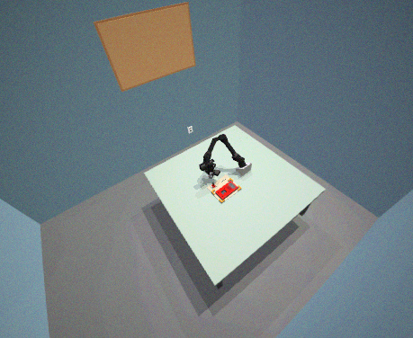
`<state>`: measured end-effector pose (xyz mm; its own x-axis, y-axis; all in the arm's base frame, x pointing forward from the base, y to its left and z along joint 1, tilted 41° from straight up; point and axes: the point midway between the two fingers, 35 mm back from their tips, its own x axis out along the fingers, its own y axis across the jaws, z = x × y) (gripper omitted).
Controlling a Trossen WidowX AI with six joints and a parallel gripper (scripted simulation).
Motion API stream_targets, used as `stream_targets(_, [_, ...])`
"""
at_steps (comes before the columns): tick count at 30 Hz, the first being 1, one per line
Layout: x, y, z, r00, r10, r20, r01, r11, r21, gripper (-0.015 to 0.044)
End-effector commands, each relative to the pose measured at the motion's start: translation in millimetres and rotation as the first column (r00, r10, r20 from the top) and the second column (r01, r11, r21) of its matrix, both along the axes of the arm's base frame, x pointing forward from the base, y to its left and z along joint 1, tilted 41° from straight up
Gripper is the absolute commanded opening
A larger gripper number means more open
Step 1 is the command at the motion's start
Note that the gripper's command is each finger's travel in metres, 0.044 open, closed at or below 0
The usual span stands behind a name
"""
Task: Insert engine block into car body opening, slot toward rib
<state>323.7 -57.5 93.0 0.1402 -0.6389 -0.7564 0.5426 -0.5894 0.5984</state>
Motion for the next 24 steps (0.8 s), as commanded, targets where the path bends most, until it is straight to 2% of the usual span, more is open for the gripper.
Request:
stream_targets(1, [1,10,9,1.000,0.000,0.004,0.000,1.000,0.004,0.0000])
stream_targets(24, [-9,57,63,1.000,0.000,0.001,0.000,1.000,0.008,0.0000])
